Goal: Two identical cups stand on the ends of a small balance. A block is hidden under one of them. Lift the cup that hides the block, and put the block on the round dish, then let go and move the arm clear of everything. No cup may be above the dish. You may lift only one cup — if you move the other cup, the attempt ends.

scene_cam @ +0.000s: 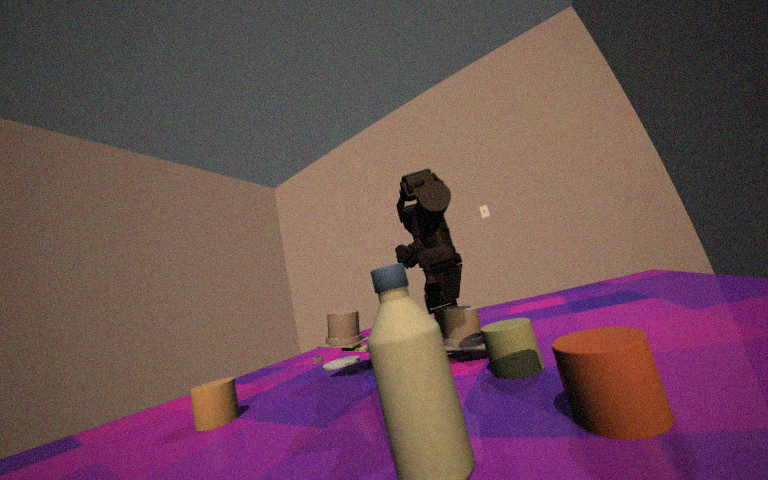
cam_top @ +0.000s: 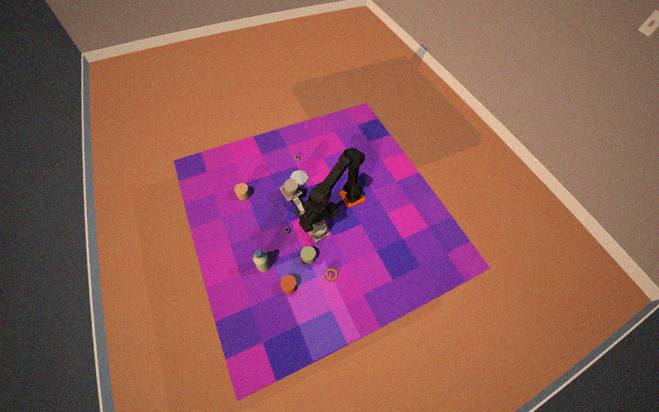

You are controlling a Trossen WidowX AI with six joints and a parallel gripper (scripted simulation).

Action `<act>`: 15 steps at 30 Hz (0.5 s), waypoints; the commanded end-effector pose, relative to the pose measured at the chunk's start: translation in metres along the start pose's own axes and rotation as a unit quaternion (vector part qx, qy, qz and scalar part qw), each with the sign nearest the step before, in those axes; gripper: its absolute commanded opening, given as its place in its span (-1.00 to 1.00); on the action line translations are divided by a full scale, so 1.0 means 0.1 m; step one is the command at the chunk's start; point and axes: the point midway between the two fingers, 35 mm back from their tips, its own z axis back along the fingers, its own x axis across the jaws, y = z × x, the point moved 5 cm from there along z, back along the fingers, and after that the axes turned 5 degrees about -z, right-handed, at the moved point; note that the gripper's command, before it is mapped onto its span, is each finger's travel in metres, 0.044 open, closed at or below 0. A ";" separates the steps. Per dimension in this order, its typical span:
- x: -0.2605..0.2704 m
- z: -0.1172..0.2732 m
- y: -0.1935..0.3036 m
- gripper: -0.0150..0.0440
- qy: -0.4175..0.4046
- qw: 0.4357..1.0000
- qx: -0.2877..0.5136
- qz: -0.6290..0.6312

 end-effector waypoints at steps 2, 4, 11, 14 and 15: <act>0.01 -0.09 0.00 1.00 0.001 1.000 -0.002 -0.002; 0.01 -0.12 0.00 1.00 0.001 1.000 -0.002 -0.002; 0.01 -0.23 0.00 1.00 0.001 1.000 -0.002 -0.002; 0.01 -0.28 0.00 1.00 0.001 1.000 -0.002 -0.002; 0.01 -0.30 0.00 1.00 0.001 1.000 -0.002 -0.002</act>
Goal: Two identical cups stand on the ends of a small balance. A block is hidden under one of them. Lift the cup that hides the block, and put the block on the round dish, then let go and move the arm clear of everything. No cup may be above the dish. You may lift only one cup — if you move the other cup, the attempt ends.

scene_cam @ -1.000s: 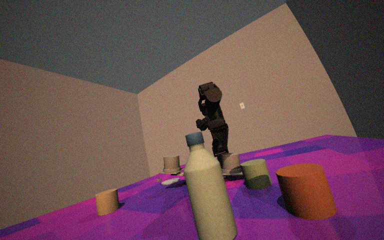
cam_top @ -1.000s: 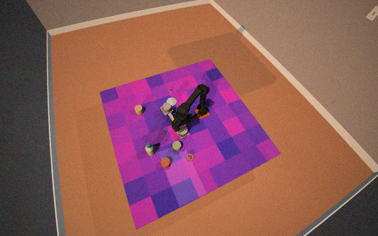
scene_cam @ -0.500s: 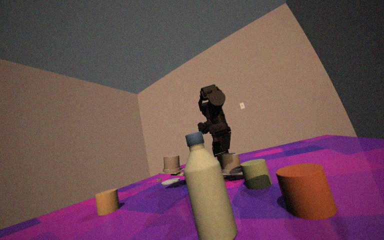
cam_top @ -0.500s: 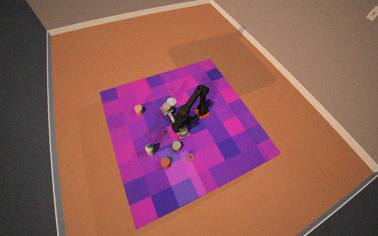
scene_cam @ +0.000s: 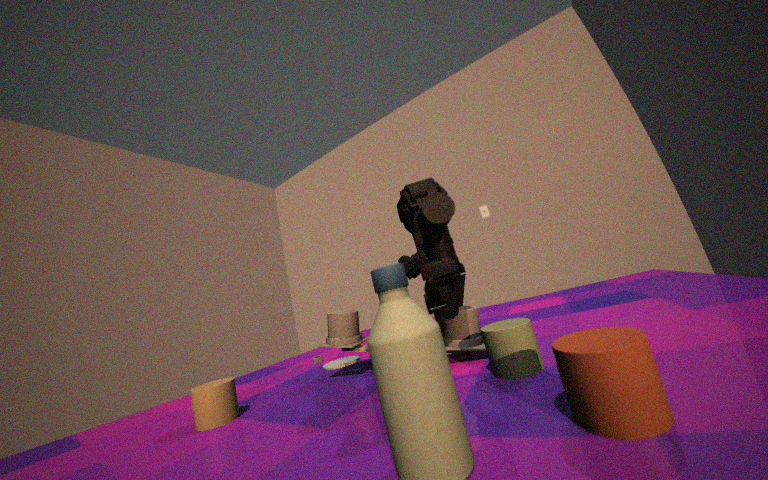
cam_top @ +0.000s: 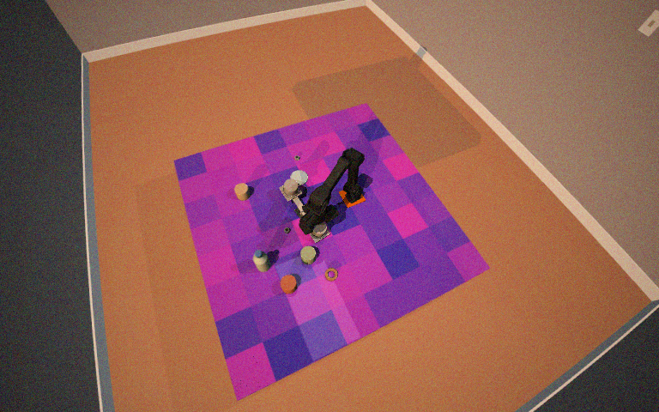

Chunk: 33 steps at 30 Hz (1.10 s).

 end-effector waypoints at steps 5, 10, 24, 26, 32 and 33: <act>0.00 -0.15 0.00 1.00 0.002 1.000 -0.002 0.000; 0.00 -0.23 -0.01 1.00 0.002 1.000 -0.002 0.000; -0.02 -0.38 -0.01 0.73 0.002 1.000 -0.002 0.000; -0.02 -0.38 -0.01 0.62 0.002 1.000 -0.002 0.000; -0.02 -0.38 -0.01 0.42 0.002 1.000 -0.002 0.000; -0.02 -0.38 -0.01 0.33 0.002 1.000 -0.002 0.000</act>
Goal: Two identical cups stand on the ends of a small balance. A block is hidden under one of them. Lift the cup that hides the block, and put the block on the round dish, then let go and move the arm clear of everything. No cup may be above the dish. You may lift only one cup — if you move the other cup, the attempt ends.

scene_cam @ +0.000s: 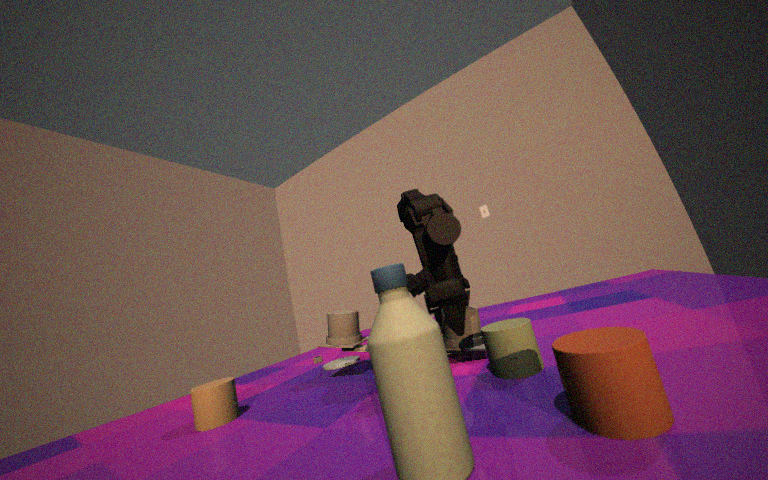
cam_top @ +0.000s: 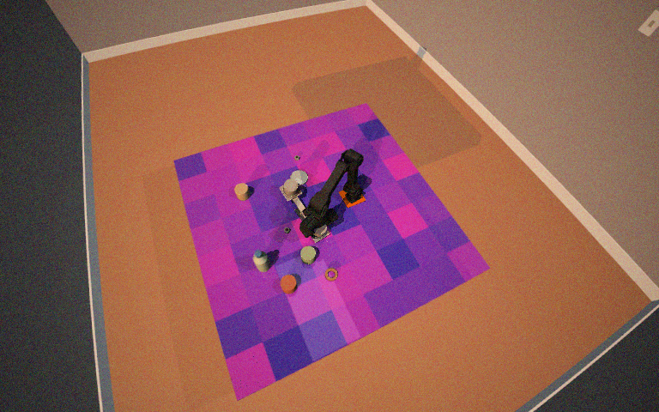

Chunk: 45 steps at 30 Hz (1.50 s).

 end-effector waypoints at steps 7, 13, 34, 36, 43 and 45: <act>0.02 0.06 0.01 -0.29 -0.001 1.000 -0.001 0.001; 0.04 0.14 0.01 -0.49 -0.001 1.000 -0.001 0.001; 0.07 0.41 0.03 -0.49 -0.001 1.000 -0.001 0.001; 0.08 0.44 0.03 -0.49 -0.001 1.000 -0.001 0.001; 0.08 0.53 0.03 -0.49 -0.001 1.000 -0.001 0.001; 0.08 0.55 0.03 -0.49 -0.001 1.000 -0.001 0.001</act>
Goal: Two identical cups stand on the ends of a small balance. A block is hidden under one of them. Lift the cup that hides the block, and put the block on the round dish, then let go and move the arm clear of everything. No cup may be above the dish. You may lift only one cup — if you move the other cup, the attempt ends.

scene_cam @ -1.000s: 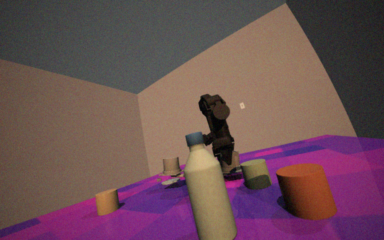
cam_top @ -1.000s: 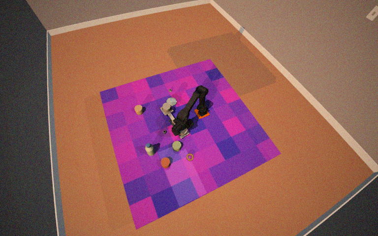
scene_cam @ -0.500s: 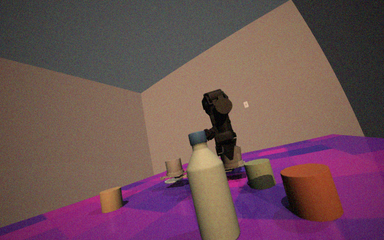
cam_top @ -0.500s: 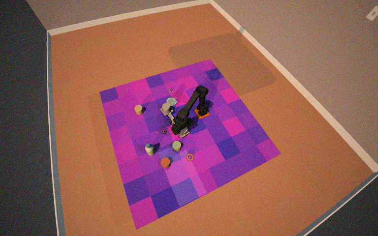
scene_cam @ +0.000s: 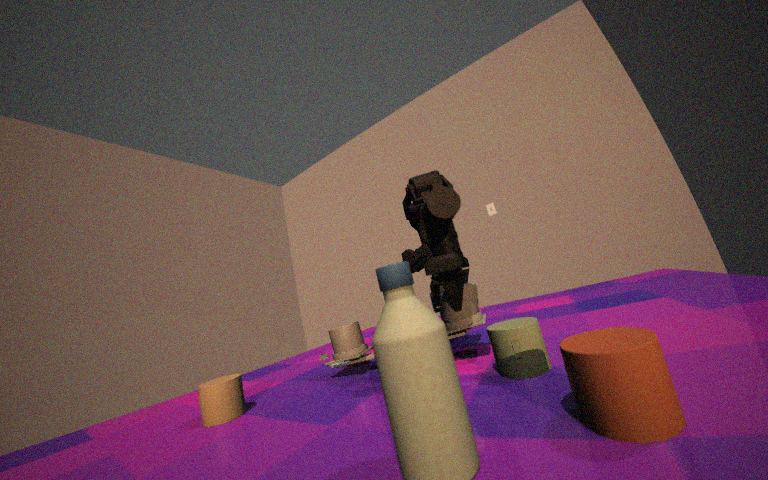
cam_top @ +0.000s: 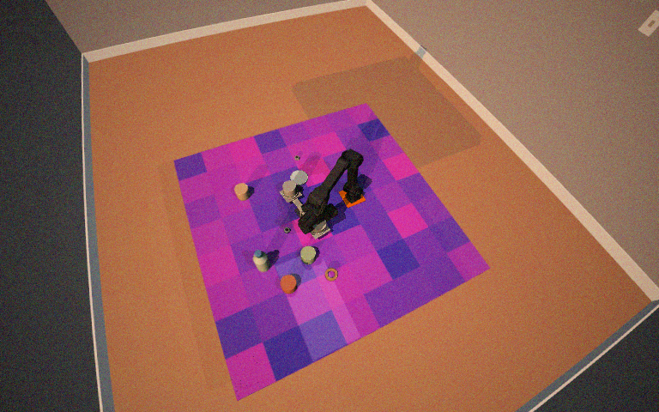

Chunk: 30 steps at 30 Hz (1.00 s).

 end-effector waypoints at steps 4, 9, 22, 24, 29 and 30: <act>0.03 0.15 0.04 -0.49 -0.011 1.000 0.012 0.000; 0.03 0.21 0.04 -0.49 -0.011 1.000 0.012 0.000; 0.02 0.38 0.03 -0.49 -0.011 1.000 0.012 0.000; 0.01 0.41 0.03 -0.49 -0.011 1.000 0.012 0.000; 0.01 0.48 0.02 -0.49 -0.011 1.000 0.012 0.000; 0.00 0.49 0.02 -0.49 -0.011 1.000 0.012 0.000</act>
